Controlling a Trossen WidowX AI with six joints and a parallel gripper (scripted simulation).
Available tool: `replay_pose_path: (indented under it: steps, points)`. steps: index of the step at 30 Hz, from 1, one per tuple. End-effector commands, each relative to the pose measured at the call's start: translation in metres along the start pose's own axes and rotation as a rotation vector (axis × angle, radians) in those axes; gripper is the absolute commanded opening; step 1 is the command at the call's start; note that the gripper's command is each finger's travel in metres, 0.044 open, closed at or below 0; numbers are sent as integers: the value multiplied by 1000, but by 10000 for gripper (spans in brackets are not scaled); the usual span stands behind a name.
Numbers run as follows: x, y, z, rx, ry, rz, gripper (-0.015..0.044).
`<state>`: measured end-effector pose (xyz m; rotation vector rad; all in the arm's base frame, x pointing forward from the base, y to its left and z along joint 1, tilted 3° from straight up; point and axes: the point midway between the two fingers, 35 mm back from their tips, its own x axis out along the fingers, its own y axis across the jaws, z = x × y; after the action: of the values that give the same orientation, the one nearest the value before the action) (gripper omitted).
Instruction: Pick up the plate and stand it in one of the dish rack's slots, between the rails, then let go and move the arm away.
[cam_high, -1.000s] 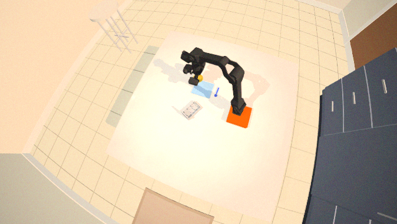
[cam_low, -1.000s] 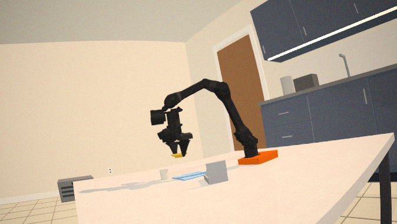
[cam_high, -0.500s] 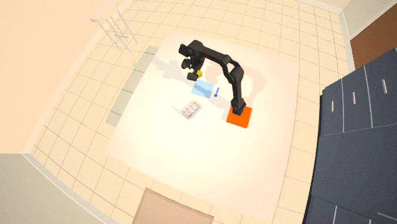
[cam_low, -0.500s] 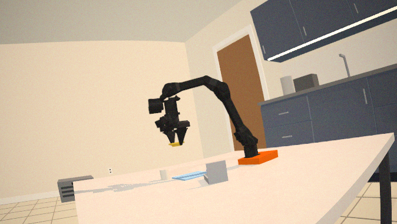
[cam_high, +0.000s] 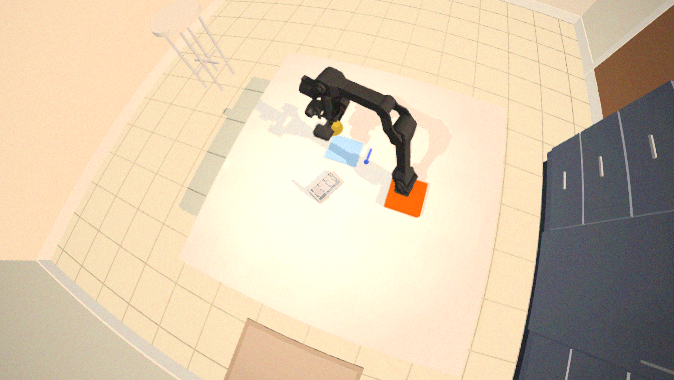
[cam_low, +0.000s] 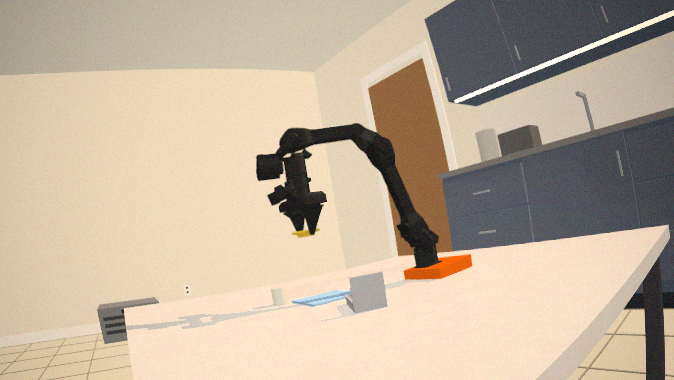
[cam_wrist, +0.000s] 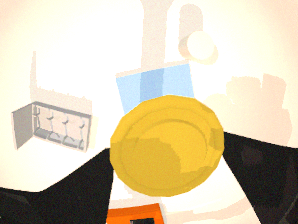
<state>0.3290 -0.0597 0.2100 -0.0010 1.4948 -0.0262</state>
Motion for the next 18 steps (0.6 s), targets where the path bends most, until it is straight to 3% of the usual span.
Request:
replay_pose_path:
  steps: [1, 9, 18]
  points:
    - [-2, 35, -17, 113, 0, 1, 0]
    - [2, 91, -61, 364, 3, 5, 0]
    - [8, 94, -55, 366, -10, 33, 0]
